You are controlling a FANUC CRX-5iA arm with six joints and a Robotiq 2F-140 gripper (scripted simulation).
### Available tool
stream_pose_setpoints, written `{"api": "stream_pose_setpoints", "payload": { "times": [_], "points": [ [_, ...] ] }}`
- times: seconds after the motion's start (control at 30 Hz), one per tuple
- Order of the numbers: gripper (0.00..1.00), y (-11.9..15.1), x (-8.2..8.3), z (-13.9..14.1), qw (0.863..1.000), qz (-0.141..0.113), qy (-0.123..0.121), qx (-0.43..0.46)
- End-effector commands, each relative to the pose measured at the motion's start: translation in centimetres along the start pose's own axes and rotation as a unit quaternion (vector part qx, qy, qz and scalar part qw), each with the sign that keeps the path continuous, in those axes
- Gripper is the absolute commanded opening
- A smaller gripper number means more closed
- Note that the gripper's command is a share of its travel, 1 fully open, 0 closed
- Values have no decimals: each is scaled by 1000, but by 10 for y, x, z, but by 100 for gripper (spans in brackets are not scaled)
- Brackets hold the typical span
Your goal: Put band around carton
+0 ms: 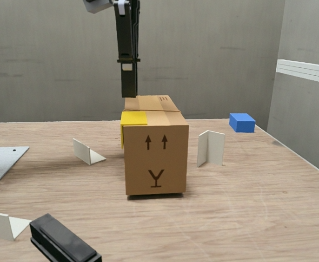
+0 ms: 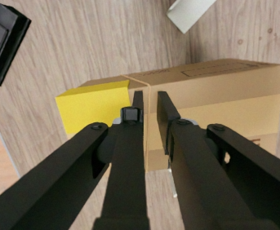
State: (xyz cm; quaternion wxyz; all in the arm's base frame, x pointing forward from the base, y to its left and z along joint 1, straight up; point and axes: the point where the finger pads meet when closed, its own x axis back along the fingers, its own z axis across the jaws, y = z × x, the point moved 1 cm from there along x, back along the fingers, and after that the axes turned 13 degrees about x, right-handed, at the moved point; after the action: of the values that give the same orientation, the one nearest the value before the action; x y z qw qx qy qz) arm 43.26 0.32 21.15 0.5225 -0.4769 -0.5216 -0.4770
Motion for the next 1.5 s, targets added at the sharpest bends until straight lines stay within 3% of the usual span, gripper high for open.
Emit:
{"api": "stream_pose_setpoints", "payload": {
  "times": [0.0,1.47],
  "points": [
    [18,0,0,0,1000,-1,0,0],
    [18,1,-22,1,1000,-1,0,0]
  ]
}}
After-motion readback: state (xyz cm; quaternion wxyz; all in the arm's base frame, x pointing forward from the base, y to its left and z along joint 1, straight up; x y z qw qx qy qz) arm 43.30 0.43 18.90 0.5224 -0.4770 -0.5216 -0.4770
